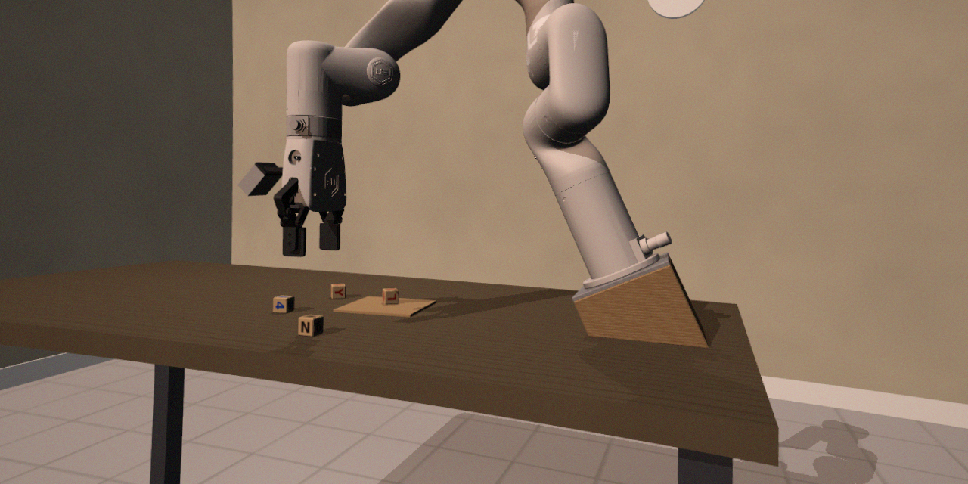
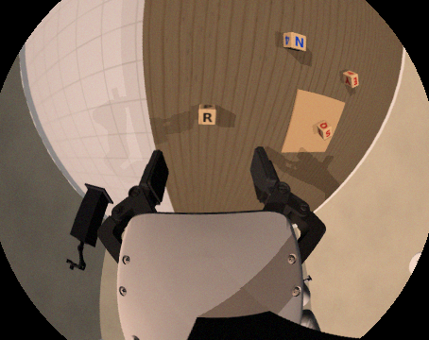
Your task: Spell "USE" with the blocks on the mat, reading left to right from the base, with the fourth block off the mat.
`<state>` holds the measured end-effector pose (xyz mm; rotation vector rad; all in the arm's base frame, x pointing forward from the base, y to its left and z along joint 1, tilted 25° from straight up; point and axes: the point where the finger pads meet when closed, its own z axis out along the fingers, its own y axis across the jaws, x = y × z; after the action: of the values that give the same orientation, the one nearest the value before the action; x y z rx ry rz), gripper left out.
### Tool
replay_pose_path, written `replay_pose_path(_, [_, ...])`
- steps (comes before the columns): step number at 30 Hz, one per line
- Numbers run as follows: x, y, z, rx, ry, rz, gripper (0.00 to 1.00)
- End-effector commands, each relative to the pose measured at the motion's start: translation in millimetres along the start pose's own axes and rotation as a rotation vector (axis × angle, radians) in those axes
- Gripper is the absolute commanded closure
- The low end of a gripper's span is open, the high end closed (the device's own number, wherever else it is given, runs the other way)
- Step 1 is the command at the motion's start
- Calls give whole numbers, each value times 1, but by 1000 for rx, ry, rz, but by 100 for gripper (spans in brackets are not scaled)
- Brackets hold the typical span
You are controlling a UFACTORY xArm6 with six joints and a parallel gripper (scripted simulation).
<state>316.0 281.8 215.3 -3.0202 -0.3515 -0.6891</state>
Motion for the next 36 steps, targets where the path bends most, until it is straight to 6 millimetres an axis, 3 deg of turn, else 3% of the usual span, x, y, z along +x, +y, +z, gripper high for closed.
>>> replay_pose_path(1, [1, -1, 1, 11, -5, -138, 0])
replay_pose_path(36, [1, 0, 15, 14, 0, -1026, 0])
